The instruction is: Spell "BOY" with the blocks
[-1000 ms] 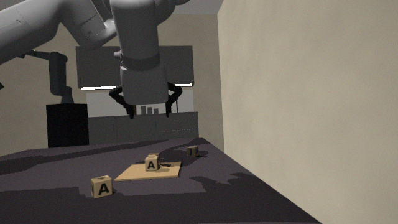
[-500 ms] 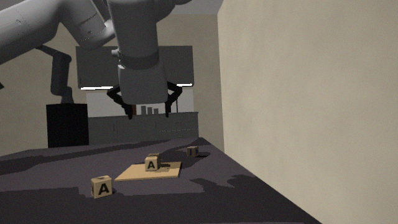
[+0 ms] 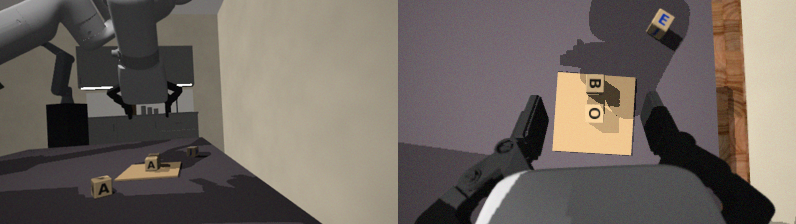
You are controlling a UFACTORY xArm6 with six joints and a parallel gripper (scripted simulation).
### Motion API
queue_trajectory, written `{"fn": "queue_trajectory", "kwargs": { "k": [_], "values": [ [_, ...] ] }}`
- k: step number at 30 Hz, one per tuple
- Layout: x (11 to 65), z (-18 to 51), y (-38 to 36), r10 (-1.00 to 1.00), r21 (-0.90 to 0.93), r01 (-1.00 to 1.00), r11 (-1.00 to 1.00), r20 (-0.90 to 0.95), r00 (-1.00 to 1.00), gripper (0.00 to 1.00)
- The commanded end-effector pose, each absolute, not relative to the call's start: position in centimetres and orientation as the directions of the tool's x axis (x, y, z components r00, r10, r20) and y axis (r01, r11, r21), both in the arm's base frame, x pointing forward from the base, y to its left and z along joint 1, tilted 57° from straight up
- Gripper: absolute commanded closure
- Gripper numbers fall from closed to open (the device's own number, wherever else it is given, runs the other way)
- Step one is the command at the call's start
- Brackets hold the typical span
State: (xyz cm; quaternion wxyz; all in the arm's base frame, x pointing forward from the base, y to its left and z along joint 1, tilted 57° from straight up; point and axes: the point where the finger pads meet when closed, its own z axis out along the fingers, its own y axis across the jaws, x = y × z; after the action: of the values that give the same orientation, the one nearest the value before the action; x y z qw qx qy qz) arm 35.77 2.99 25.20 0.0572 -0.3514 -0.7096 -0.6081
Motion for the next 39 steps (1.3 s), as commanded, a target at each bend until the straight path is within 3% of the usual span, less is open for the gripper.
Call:
{"fn": "queue_trajectory", "kwargs": {
  "k": [1,20,33,39],
  "values": [
    [35.8,25.2,3.0,0.43,0.823,0.567,0.014,0.507,-0.747,0.0],
    [35.8,25.2,2.9,0.43,0.823,0.567,0.014,0.507,-0.747,0.0],
    [35.3,16.5,-9.9,0.431,0.823,0.568,0.015,0.507,-0.746,0.0],
    [35.1,16.2,-10.4,0.43,0.823,0.567,0.014,0.507,-0.747,0.0]
  ]
}}
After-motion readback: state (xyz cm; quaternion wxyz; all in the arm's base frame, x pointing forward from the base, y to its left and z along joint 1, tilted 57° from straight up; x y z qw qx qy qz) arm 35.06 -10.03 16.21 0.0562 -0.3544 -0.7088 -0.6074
